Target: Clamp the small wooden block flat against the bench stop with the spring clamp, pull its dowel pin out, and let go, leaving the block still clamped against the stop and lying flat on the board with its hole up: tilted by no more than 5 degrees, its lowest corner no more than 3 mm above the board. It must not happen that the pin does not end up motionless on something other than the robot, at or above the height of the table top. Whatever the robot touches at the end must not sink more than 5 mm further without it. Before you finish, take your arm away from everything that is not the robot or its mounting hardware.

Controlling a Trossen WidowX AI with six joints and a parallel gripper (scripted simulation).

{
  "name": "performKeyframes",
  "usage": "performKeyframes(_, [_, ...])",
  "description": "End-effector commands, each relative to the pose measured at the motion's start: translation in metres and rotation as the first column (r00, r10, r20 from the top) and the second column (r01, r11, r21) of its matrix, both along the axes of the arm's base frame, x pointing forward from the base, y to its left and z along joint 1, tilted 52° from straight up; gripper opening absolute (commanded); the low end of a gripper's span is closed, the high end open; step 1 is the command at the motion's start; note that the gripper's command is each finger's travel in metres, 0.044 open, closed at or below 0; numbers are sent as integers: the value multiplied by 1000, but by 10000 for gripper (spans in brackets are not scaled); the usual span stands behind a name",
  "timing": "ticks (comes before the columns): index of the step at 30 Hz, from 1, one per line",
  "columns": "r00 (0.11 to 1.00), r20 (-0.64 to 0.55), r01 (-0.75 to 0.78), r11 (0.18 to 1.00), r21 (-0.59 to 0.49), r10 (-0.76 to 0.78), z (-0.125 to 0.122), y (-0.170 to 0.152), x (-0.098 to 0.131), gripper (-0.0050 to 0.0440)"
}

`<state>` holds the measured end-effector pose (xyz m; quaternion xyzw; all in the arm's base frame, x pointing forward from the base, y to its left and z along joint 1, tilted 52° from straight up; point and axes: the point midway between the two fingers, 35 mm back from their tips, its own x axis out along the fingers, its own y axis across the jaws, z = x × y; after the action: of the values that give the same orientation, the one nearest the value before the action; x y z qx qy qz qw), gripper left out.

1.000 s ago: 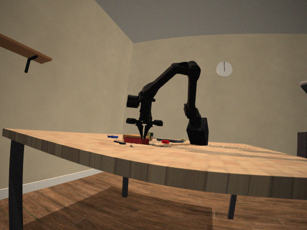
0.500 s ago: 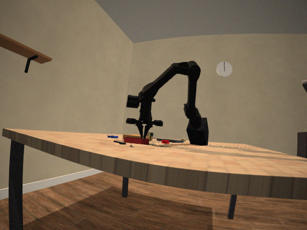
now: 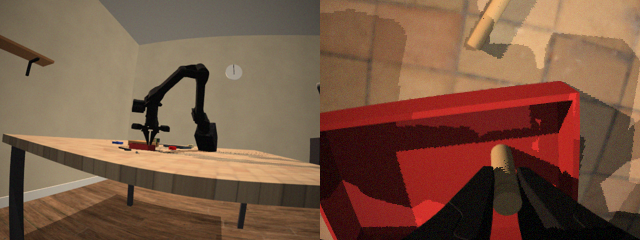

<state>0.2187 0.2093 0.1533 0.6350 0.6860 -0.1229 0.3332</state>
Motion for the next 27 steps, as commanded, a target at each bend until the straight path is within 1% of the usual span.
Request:
performKeyframes(1, [1000, 0, 0, 1000, 0, 0, 0, 0, 0, 70])
performKeyframes(2, [1000, 0, 0, 1000, 0, 0, 0, 0, 0, 80])
performKeyframes(4, [1000, 0, 0, 1000, 0, 0, 0, 0, 0, 80])
performKeyframes(8, [1000, 0, 0, 1000, 0, 0, 0, 0, 0, 120])
performKeyframes(27, [1000, 0, 0, 1000, 0, 0, 1, -1, 0, 120])
